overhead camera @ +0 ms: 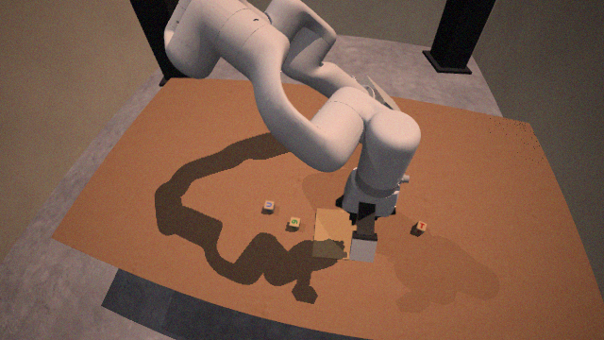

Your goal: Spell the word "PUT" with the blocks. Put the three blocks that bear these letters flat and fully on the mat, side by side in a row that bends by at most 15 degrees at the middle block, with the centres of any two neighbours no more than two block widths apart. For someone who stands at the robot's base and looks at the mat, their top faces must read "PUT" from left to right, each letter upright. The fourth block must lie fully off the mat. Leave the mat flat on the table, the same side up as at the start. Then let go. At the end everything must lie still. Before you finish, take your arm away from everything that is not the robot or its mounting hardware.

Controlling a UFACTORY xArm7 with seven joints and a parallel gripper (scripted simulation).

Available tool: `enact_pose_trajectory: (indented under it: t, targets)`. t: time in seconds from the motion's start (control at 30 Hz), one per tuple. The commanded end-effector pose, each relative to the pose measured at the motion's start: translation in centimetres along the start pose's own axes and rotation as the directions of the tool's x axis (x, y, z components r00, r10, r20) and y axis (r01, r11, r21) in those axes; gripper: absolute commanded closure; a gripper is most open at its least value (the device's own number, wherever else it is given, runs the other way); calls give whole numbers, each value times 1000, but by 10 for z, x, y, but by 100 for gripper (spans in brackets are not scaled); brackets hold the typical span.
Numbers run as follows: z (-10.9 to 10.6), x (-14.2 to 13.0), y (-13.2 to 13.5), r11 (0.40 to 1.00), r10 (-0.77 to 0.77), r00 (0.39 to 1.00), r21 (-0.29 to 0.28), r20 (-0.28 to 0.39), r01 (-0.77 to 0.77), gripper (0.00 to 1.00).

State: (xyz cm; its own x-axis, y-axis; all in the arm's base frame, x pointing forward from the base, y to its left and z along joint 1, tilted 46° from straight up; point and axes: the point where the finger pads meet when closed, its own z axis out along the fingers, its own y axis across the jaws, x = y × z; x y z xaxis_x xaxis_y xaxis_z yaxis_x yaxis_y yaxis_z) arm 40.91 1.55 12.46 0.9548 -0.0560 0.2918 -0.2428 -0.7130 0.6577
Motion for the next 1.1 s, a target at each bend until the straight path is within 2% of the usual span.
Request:
enact_pose_trajectory:
  t: [0.0,0.5,0.83,0.9,1.07]
  targets:
    - [-2,-1,-5,1000,16,1000,-3,-9,-16,79]
    - [4,-1,-5,1000,16,1000,-3,-9,-16,79]
    - [41,-1,-5,1000,16,1000,-3,-9,-16,79]
    - [41,-1,-5,1000,16,1000,-3,-9,-16,79]
    - [66,0,-5,1000,16,1000,-3,-9,-16,79]
